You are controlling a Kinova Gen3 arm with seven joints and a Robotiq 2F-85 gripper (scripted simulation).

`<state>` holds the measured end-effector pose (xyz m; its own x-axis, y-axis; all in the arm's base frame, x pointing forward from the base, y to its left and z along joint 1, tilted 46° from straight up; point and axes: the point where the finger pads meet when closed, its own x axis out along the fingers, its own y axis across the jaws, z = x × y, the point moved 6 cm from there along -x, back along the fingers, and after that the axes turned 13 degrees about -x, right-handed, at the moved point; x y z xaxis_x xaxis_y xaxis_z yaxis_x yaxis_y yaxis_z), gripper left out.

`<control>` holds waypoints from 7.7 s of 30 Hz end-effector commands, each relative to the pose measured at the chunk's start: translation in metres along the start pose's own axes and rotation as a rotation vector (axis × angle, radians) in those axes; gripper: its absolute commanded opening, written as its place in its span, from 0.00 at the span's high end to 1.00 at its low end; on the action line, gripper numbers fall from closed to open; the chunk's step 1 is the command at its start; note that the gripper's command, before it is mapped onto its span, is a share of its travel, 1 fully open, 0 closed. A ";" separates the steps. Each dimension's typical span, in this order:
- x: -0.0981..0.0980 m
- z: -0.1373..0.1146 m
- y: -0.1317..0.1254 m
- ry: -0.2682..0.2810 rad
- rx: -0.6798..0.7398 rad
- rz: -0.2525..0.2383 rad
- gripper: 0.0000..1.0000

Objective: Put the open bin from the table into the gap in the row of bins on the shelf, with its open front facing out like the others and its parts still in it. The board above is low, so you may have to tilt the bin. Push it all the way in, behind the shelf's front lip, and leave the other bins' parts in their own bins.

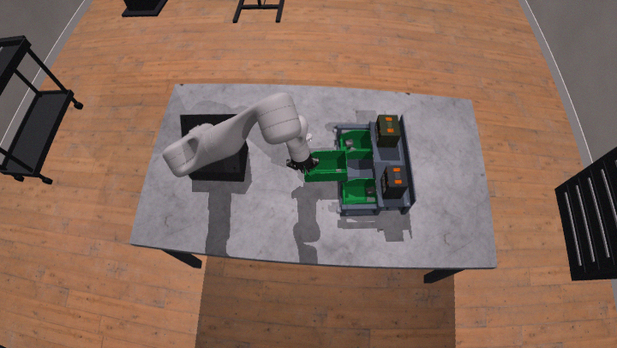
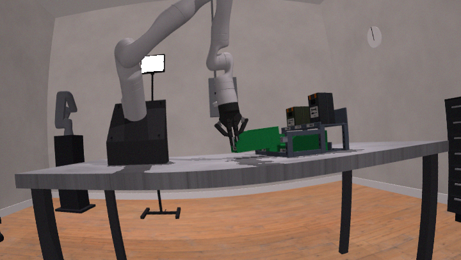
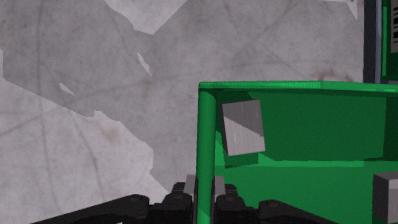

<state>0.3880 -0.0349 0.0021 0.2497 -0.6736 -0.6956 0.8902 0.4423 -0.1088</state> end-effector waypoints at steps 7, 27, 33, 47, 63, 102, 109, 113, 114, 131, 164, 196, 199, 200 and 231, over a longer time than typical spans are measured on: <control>-0.001 0.000 0.001 0.001 0.000 0.004 0.90; 0.000 0.000 0.001 0.003 0.000 -0.010 0.90; 0.000 0.001 0.004 0.014 0.000 -0.057 0.90; 0.000 0.001 0.007 0.025 0.000 -0.104 0.90; 0.001 0.003 0.013 0.028 -0.001 -0.116 0.90; 0.005 0.008 0.035 0.028 0.000 -0.115 0.90; 0.005 0.008 0.035 0.028 0.000 -0.115 0.90; 0.005 0.009 0.039 0.028 0.000 -0.116 0.90; 0.006 0.010 0.041 0.028 0.000 -0.116 0.90; 0.007 0.012 0.050 0.028 0.000 -0.116 0.90; 0.010 0.016 0.066 0.028 0.000 -0.116 0.90; 0.012 0.020 0.081 0.028 0.000 -0.115 0.90; 0.013 0.021 0.086 0.028 0.000 -0.116 0.90; 0.013 0.021 0.088 0.028 0.000 -0.116 0.90; 0.015 0.025 0.100 0.028 0.000 -0.117 0.90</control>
<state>0.4878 -0.0171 -0.0024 0.1310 -0.7052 -0.6968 0.9130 0.3597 -0.1924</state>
